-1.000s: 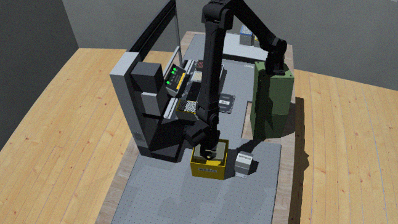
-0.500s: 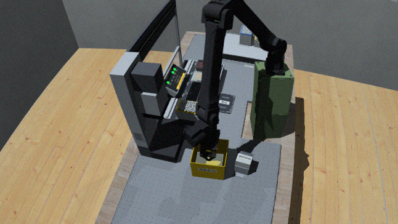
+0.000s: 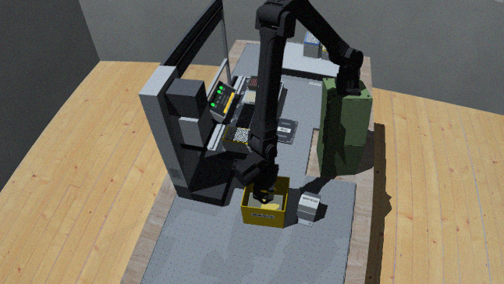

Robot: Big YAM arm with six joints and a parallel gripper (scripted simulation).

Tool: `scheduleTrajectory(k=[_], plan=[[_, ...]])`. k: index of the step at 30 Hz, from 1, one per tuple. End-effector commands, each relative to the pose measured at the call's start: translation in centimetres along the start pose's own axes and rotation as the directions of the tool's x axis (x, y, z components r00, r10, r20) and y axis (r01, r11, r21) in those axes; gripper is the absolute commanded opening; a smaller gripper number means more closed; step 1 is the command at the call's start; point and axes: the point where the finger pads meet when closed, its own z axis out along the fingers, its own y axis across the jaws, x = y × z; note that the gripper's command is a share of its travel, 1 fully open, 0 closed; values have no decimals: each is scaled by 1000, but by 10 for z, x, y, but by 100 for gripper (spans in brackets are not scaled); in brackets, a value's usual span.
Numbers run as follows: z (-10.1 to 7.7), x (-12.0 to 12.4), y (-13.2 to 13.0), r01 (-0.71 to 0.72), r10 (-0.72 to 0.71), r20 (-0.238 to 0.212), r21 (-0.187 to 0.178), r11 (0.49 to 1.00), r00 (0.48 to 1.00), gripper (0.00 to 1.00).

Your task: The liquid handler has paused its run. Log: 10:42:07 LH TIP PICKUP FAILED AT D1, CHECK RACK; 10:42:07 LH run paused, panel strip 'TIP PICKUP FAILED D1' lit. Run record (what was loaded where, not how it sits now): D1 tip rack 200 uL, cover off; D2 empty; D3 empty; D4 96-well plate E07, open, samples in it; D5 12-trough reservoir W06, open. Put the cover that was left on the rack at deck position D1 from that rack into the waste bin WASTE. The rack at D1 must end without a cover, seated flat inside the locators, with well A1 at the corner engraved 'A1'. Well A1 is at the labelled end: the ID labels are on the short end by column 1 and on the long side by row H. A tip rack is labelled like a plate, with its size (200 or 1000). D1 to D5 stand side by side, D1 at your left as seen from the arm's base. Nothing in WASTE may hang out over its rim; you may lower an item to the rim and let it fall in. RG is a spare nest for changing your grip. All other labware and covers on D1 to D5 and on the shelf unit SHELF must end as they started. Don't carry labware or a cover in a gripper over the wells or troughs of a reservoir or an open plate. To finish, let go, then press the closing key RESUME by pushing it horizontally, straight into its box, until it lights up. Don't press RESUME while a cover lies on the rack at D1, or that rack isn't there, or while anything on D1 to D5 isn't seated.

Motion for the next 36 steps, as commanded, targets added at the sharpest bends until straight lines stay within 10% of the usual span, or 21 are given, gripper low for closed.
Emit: scheduleTrajectory(k=[1,36], plan=[[-6,-10,10,-3,4,20,-21,1000,1000,100],[-49,-6,12,0,1,23,-24,1000,1000,100]])
